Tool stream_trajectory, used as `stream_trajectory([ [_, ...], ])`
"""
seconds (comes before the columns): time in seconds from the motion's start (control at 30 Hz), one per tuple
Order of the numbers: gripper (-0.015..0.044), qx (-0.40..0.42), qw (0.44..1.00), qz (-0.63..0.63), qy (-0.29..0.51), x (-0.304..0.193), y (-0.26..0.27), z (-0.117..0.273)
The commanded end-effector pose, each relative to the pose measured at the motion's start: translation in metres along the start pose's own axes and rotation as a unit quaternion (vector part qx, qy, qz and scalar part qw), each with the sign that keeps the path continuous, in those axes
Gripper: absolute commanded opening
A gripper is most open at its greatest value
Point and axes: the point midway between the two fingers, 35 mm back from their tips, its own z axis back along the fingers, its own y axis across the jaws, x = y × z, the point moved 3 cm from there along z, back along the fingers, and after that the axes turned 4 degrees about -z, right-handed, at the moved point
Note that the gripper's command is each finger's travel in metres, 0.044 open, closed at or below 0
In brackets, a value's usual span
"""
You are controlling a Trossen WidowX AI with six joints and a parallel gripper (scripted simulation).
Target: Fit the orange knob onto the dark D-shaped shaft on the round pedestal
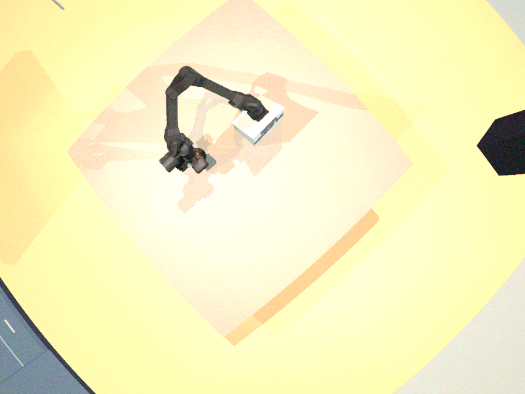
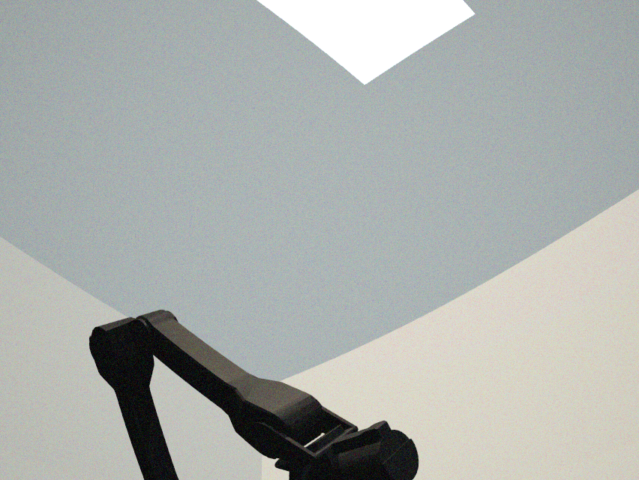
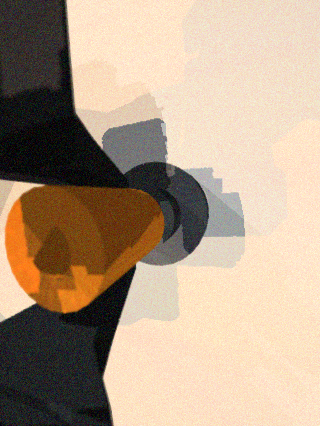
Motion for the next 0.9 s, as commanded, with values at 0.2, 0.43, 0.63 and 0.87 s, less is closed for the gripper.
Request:
stream_trajectory([
  [0.2,0.0000,-0.001,1.000,0.003,-0.001,-0.0007,0.0003,0.0005],
  [0.43,0.0000,-0.001,1.000,0.026,-0.001,-0.0003,0.0000,0.0040],
  [0.63,0.0000,-0.001,0.994,0.107,-0.001,0.0002,-0.0006,0.0017],
  [0.87,0.0000,-0.001,0.994,0.107,-0.001,0.0002,0.0000,0.0002],
])
